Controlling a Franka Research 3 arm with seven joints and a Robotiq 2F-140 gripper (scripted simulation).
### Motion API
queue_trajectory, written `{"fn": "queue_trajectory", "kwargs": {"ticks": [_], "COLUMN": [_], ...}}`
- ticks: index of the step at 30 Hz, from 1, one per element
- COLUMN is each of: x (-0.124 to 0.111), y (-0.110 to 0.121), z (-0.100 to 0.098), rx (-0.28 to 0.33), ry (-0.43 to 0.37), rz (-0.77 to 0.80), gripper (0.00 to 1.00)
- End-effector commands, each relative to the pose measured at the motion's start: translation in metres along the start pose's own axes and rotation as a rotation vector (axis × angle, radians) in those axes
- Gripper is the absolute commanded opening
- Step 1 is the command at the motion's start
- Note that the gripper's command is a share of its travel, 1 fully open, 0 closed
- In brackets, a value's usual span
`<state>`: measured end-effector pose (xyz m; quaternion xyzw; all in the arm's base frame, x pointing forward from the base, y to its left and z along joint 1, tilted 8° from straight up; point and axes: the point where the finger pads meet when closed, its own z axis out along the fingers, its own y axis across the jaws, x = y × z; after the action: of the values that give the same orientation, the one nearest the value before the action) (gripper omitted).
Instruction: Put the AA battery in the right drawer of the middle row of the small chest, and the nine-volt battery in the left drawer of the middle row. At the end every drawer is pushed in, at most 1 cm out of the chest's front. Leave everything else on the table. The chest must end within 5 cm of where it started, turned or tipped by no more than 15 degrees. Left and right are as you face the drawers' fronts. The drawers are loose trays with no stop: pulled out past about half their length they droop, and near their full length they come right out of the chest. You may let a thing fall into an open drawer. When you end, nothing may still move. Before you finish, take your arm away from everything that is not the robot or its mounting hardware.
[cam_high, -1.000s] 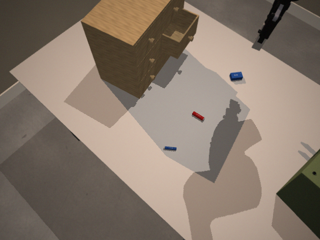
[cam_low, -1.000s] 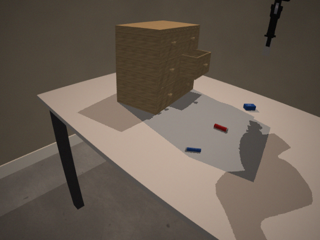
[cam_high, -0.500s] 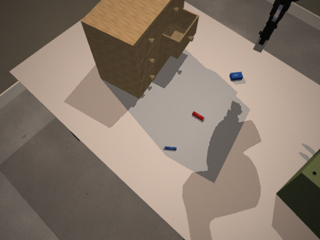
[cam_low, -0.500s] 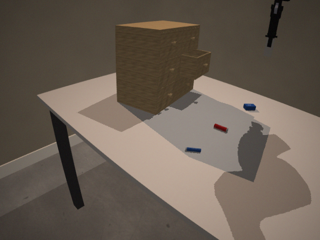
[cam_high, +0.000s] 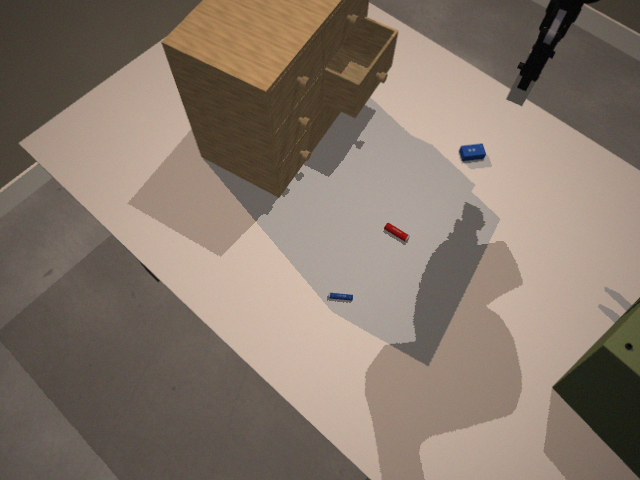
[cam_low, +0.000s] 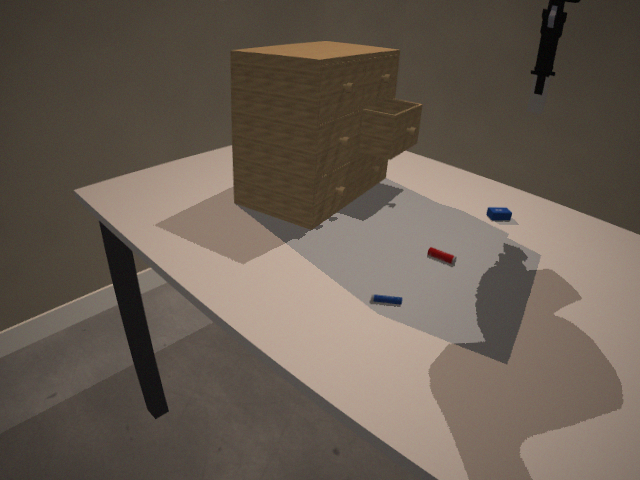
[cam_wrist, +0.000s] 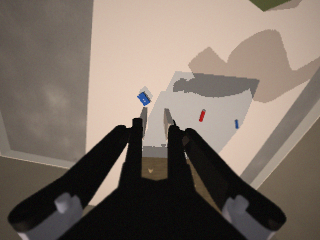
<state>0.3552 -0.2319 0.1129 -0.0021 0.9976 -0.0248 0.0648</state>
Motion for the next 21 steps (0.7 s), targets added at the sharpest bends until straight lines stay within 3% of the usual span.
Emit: {"fn": "queue_trajectory", "kwargs": {"ticks": [1,11,17,21], "x": [0.000,-0.005,-0.024,-0.028], "y": [0.000,0.003,0.017,0.021], "z": [-0.001,0.008,0.034,0.040], "rx": [-0.001,0.012,0.049,0.056], "ry": [0.000,0.020,0.056,0.059], "rz": [0.009,0.012,0.040,0.044], "gripper": [0.20,0.20,0.20,0.20]}}
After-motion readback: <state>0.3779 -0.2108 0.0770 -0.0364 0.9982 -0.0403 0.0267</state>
